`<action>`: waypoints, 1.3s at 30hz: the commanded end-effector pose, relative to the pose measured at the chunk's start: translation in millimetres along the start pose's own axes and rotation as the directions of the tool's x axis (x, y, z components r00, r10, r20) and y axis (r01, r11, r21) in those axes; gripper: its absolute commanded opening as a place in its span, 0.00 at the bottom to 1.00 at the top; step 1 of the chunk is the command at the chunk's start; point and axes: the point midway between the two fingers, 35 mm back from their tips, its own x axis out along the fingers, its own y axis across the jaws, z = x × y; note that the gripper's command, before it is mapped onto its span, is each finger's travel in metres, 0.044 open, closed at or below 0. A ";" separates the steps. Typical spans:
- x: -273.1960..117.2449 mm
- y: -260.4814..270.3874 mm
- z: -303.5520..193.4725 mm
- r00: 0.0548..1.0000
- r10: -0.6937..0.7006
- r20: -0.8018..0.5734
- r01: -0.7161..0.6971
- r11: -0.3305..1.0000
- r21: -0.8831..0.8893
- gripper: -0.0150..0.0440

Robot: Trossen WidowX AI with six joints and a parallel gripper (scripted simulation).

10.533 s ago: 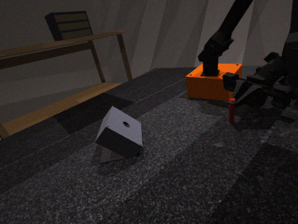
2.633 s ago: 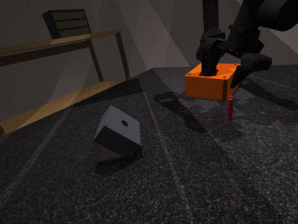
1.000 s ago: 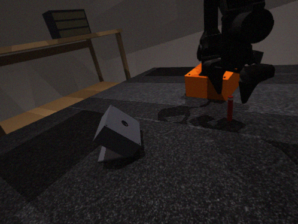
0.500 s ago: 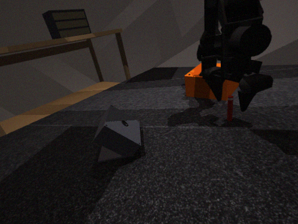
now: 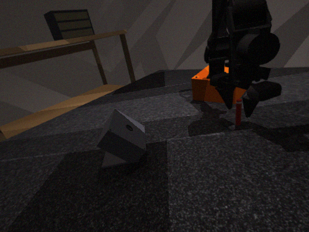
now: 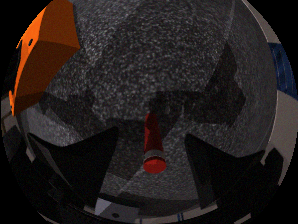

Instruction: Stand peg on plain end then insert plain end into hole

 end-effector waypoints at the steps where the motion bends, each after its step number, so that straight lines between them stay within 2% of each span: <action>1: -0.5 -0.5 -0.3 1.000 -0.001 -0.001 0.001 1.000 0.000 0.64; 8: -0.5 -0.5 -0.3 1.000 -0.001 -0.001 0.001 1.000 0.000 0.33; 15: -0.5 -0.5 -0.3 1.000 -0.001 -0.001 0.001 1.000 0.000 0.25; 20: -11.5 -2.1 -1.0 1.000 -0.001 0.000 0.001 1.000 0.001 0.25; 34: -77.2 1.0 -1.4 1.000 -0.001 0.004 0.001 1.000 0.006 0.25; 39: -79.9 2.5 -3.0 1.000 -0.002 -0.002 0.002 1.000 0.013 0.25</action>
